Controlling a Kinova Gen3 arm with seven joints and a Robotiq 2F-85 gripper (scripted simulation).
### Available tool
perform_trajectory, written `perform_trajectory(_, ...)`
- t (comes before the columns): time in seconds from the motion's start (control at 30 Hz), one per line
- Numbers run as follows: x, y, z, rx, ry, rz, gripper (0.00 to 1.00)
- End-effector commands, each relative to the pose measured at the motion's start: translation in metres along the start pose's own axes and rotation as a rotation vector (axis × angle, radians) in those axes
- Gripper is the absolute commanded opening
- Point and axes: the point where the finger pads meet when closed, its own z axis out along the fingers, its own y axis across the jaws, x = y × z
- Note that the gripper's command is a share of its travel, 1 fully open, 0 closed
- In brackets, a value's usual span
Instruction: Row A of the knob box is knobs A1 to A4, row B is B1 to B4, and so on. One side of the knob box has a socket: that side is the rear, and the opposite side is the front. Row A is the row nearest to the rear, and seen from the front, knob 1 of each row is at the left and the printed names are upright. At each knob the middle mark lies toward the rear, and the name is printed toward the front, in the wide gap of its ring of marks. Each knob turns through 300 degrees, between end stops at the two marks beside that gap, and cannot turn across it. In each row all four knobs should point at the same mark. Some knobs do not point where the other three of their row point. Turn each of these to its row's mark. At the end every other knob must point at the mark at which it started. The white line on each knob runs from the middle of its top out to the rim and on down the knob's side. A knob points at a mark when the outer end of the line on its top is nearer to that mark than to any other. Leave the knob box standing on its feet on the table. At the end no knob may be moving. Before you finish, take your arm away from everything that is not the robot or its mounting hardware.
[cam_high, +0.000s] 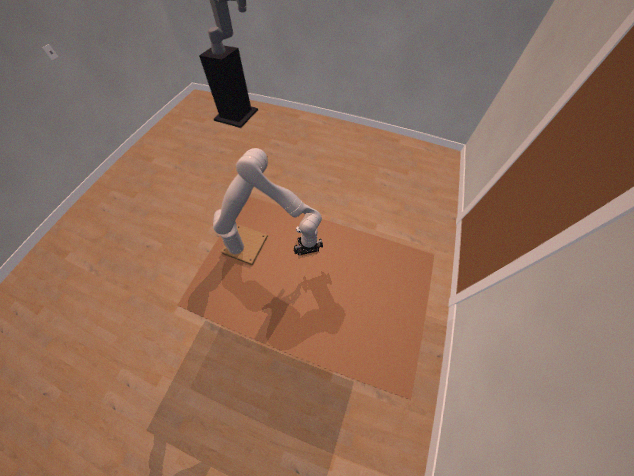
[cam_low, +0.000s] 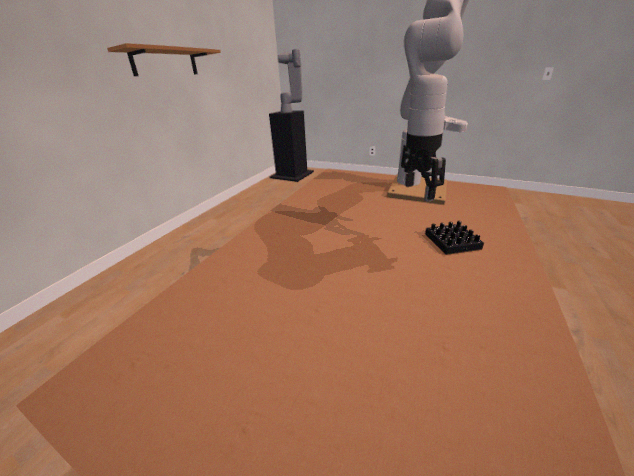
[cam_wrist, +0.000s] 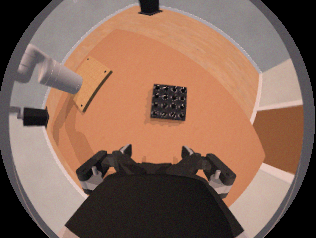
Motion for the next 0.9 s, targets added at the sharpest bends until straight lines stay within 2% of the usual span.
perform_trajectory(0.0,0.002,0.001,0.001,0.001,0.0,0.0,1.0)
perform_trajectory(0.87,0.015,0.003,0.009,-0.001,0.003,0.142,1.0)
